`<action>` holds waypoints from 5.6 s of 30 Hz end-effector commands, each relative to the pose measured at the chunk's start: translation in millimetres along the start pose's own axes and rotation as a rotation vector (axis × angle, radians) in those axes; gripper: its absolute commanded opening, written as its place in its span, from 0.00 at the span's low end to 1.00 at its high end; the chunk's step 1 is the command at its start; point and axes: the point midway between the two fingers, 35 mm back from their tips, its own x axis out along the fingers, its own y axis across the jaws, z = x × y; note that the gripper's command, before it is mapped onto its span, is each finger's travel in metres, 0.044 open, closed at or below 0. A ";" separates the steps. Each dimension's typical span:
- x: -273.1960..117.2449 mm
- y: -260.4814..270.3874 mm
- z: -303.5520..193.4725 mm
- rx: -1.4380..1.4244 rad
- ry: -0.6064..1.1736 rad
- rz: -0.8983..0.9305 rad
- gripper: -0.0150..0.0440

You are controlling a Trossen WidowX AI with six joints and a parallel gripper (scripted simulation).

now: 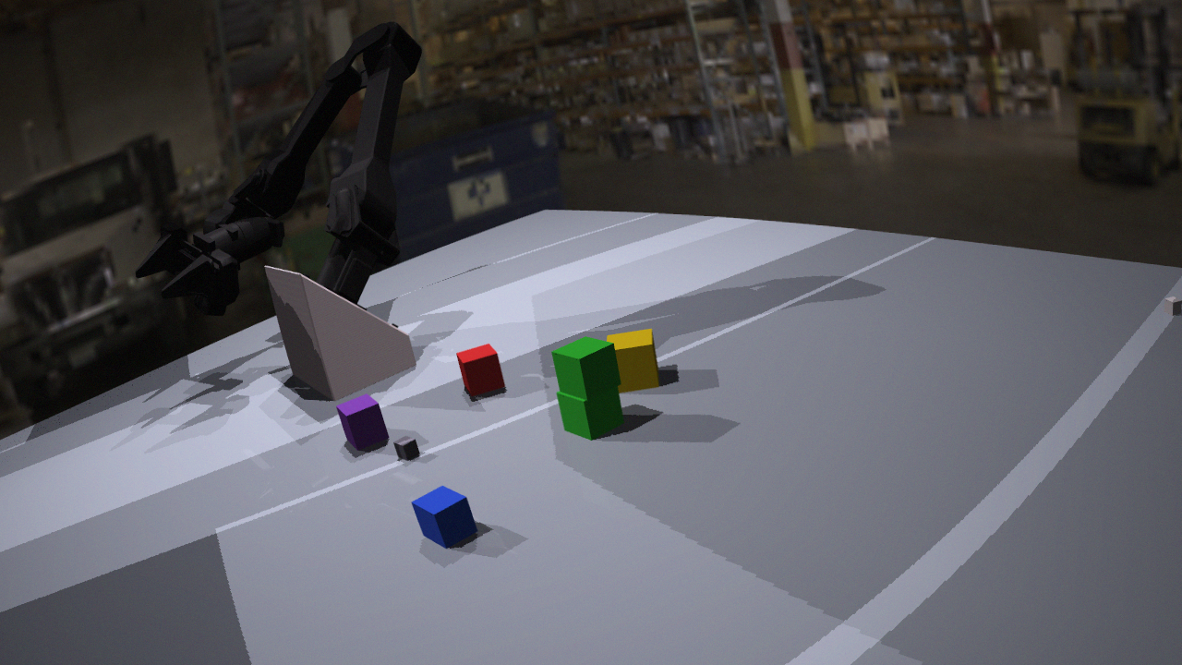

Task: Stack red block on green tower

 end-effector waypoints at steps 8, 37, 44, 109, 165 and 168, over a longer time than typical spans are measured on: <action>19.7 -16.9 -30.8 -0.205 0.009 -0.134 1.00; 61.6 -150.5 -136.4 -1.123 0.187 -0.717 1.00; 57.5 -190.9 -150.4 -1.339 0.268 -0.858 1.00; -126.2 -400.9 -100.6 -2.475 1.540 -2.006 1.00; -127.6 -430.6 -28.5 -2.467 1.547 -2.008 0.96; -127.6 -430.6 -28.5 -2.467 1.547 -2.008 0.82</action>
